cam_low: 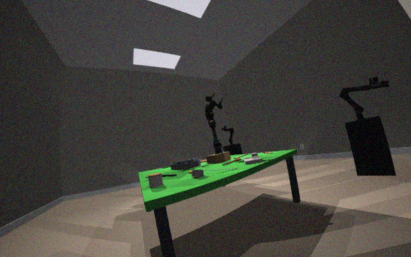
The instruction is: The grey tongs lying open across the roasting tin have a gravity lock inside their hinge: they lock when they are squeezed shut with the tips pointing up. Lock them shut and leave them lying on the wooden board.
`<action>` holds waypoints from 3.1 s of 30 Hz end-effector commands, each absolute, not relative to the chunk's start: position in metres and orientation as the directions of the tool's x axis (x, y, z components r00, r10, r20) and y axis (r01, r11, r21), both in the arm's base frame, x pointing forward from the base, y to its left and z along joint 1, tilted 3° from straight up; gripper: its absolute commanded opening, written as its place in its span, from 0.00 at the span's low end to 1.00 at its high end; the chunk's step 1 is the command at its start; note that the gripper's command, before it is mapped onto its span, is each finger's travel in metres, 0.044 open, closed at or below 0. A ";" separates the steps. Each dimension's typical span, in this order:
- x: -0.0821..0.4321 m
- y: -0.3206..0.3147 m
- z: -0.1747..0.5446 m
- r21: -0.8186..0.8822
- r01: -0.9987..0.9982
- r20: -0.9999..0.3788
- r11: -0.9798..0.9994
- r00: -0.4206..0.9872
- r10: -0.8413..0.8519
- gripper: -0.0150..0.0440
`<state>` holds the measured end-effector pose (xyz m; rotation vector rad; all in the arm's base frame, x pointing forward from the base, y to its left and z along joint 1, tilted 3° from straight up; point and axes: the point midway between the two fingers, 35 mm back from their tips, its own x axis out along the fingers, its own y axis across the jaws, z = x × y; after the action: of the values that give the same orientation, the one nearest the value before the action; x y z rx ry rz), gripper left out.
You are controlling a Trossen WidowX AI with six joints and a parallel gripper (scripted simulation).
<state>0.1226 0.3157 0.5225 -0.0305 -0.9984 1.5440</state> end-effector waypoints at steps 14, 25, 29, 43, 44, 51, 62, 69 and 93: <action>0.260 0.321 0.472 -0.395 -0.868 0.340 0.301 0.167 0.926 1.00; 0.403 0.258 0.371 -0.189 -0.787 -0.031 0.588 0.603 0.797 1.00; 0.440 0.218 0.330 -0.138 -0.715 -0.190 0.686 0.698 0.690 1.00; 0.475 0.035 0.182 -0.067 -0.378 -0.757 0.923 0.622 0.200 1.00; 0.471 0.022 0.172 -0.067 -0.355 -0.790 0.933 0.590 0.168 1.00; 0.424 -0.066 0.119 -0.071 -0.215 -0.957 0.974 0.291 -0.006 1.00; 0.380 -0.113 0.098 -0.065 -0.148 -0.997 0.987 0.056 -0.057 1.00; 0.370 -0.114 0.097 -0.065 -0.148 -0.997 0.987 0.055 -0.057 1.00; 0.374 -0.117 0.072 -0.065 -0.148 -0.997 0.987 0.055 -0.058 1.00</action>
<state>0.3759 -0.1162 0.0840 -0.1652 1.4979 0.0637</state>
